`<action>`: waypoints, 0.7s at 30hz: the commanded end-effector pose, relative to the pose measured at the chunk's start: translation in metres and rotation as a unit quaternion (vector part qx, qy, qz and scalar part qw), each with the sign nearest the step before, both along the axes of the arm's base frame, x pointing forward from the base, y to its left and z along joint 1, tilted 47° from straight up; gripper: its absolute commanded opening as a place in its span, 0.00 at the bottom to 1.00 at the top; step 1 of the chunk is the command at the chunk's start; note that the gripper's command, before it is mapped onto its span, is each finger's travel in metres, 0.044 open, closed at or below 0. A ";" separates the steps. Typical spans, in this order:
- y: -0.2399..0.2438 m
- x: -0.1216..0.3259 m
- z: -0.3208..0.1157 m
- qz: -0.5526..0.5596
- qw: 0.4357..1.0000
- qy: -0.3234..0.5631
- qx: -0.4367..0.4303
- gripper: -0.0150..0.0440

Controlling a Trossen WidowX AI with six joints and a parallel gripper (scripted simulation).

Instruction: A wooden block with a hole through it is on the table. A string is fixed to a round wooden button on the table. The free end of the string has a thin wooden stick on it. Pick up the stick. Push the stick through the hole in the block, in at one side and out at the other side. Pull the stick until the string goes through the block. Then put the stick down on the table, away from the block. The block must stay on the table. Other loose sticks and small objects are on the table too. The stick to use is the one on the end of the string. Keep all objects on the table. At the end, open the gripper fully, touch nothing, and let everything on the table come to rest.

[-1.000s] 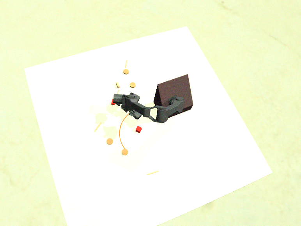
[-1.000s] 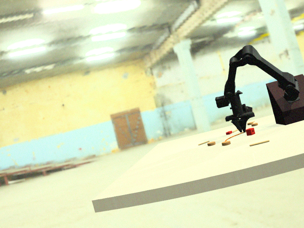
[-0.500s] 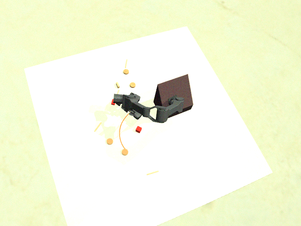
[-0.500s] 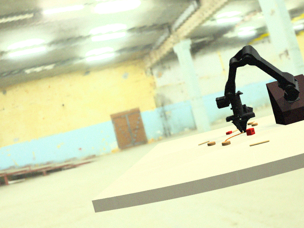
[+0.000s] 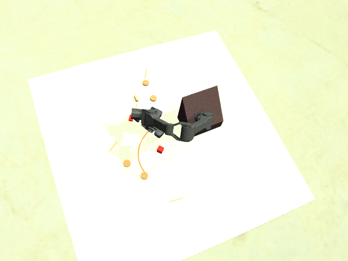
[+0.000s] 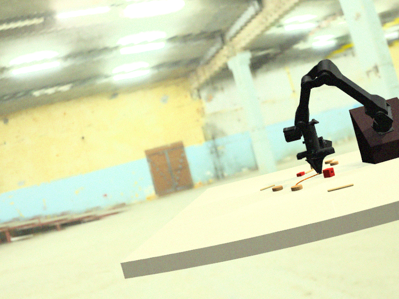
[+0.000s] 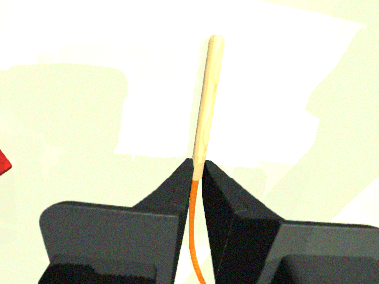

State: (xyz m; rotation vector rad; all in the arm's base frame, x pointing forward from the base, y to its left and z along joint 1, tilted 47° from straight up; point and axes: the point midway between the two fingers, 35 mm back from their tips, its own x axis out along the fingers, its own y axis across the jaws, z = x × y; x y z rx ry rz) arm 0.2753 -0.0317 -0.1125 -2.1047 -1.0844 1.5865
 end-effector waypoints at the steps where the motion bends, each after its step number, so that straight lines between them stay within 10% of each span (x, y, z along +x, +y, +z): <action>1: -0.003 0.000 0.003 0.001 1.000 -0.001 -0.001 0.25; 21: -0.022 -0.001 0.019 0.001 1.000 -0.001 -0.003 0.25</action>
